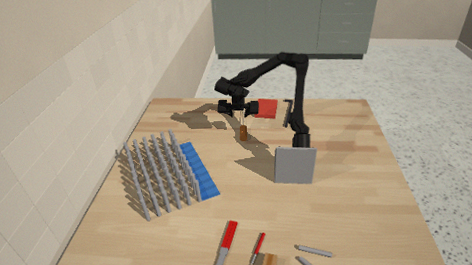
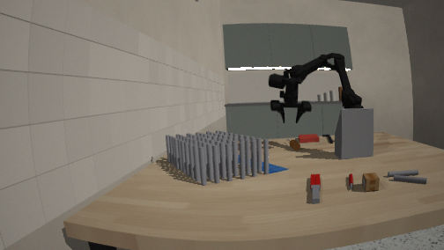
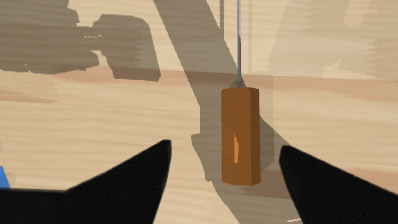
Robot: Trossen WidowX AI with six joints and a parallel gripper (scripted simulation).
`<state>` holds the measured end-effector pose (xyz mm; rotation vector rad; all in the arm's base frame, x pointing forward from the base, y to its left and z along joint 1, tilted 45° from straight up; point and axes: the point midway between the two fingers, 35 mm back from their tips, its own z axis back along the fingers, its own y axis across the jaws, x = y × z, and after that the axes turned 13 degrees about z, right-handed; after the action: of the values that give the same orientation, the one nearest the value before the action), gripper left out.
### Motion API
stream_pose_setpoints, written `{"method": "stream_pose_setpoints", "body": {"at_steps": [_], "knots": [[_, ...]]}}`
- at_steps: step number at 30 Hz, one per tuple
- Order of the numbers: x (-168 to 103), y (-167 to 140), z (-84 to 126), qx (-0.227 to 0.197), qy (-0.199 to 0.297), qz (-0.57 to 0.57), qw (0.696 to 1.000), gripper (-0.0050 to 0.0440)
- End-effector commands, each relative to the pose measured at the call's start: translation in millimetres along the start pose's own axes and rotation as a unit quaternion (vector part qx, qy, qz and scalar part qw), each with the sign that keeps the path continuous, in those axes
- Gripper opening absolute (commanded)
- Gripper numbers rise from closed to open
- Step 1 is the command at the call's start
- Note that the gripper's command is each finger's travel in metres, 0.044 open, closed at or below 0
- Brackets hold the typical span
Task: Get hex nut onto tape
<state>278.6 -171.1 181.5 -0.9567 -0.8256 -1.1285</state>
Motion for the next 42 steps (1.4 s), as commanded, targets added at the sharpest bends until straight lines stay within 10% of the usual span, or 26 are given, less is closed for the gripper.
{"method": "stream_pose_setpoints", "body": {"at_steps": [1, 16, 24, 42], "knots": [[13, -1, 13, 0.001, -0.004, -0.016, 1.0, 0.028], [35, -23, 52, -0.01, -0.006, 0.019, 1.0, 0.028], [35, -24, 52, -0.01, -0.006, 0.019, 1.0, 0.04], [29, -20, 50, -0.01, -0.002, 0.034, 0.999, 0.04]]}}
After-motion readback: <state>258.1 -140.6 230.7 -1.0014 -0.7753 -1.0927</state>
